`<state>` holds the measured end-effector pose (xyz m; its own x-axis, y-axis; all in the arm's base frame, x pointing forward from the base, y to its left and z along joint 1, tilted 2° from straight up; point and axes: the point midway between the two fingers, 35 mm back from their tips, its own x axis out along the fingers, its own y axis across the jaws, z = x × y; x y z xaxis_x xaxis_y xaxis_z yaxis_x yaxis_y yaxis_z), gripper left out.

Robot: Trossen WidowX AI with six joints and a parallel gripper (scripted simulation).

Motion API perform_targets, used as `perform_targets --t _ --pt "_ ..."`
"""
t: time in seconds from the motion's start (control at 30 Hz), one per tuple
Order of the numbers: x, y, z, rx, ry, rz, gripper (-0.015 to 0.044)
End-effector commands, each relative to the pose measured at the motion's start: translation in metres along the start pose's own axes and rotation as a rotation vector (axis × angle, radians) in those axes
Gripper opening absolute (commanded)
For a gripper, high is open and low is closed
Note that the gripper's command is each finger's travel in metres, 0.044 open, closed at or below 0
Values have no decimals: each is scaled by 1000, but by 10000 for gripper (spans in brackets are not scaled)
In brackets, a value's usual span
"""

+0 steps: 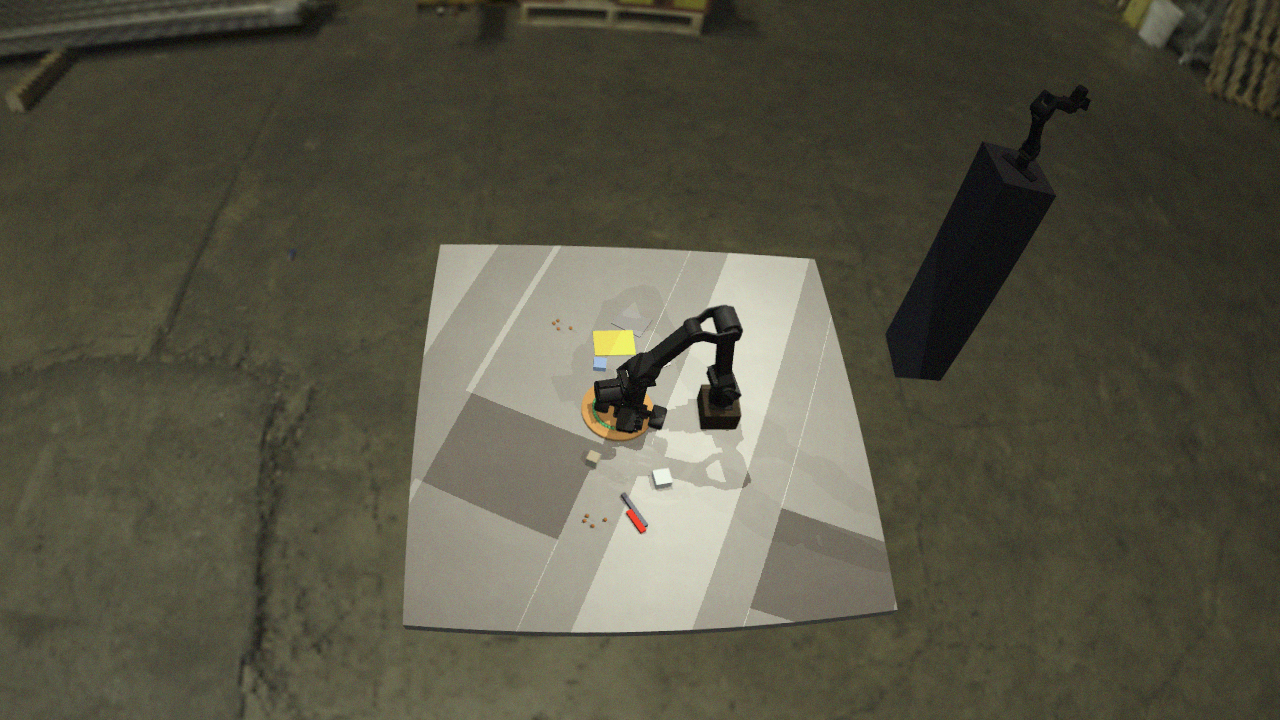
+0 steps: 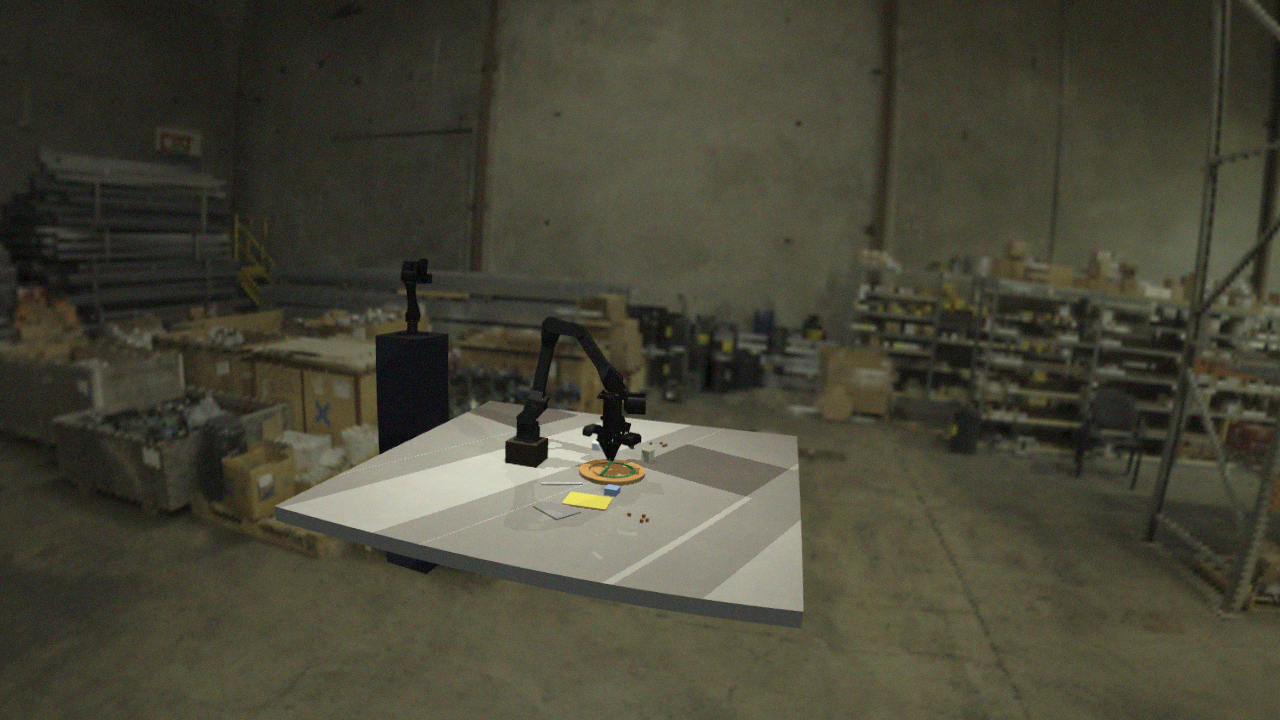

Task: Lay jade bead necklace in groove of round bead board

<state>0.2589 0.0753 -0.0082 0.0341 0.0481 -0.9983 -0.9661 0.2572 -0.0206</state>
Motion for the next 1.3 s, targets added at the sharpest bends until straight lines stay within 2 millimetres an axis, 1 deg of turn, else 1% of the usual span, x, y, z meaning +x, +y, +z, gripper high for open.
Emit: perform_targets --t 0.0,0.17,0.2,0.6,0.7,0.73,0.83,1.27 --pt "5 3 -1 3 4 9 0" --pt "5 3 -1 3 4 9 0" --pt "2 0 0 0 0 1 26" --pt "2 0 0 0 1 1 341" --pt "-3 2 -1 3 4 8 420" --pt "1 2 -1 0 3 6 440" --pt "-3 2 -1 3 4 9 440" --pt "-3 2 -1 3 4 9 440"
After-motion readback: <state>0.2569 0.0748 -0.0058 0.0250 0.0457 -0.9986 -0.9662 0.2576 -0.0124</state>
